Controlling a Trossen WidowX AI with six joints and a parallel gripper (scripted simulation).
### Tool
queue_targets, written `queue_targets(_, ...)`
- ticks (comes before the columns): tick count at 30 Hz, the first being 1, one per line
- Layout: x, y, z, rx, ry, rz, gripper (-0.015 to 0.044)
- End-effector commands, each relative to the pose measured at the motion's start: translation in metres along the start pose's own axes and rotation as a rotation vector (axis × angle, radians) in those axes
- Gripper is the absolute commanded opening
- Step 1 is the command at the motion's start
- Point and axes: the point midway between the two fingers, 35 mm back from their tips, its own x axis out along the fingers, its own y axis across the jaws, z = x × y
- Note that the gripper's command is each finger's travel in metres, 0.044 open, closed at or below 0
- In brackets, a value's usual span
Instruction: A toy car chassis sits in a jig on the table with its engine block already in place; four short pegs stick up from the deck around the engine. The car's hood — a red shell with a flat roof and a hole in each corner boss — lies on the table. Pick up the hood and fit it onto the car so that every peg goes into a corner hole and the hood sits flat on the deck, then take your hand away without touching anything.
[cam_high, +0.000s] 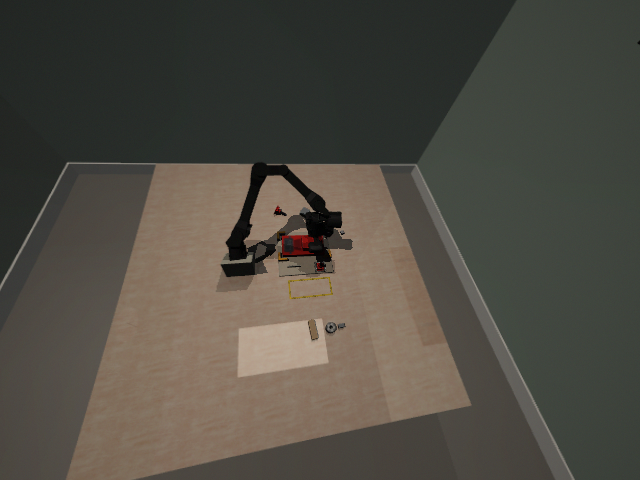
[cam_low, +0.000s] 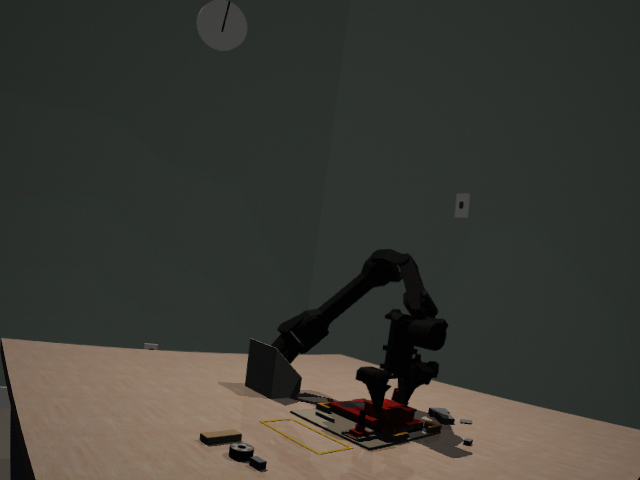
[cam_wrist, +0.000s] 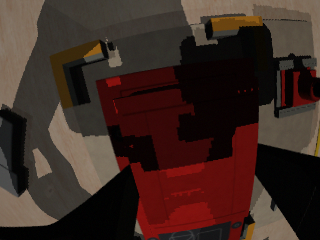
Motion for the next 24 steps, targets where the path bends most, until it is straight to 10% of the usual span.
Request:
queue_targets(1, 0.000, 0.000, 0.000, 0.000, 0.000, 0.000, 0.0394)
queue_targets(24, -0.071, -0.001, 0.001, 0.000, 0.006, 0.003, 0.0440)
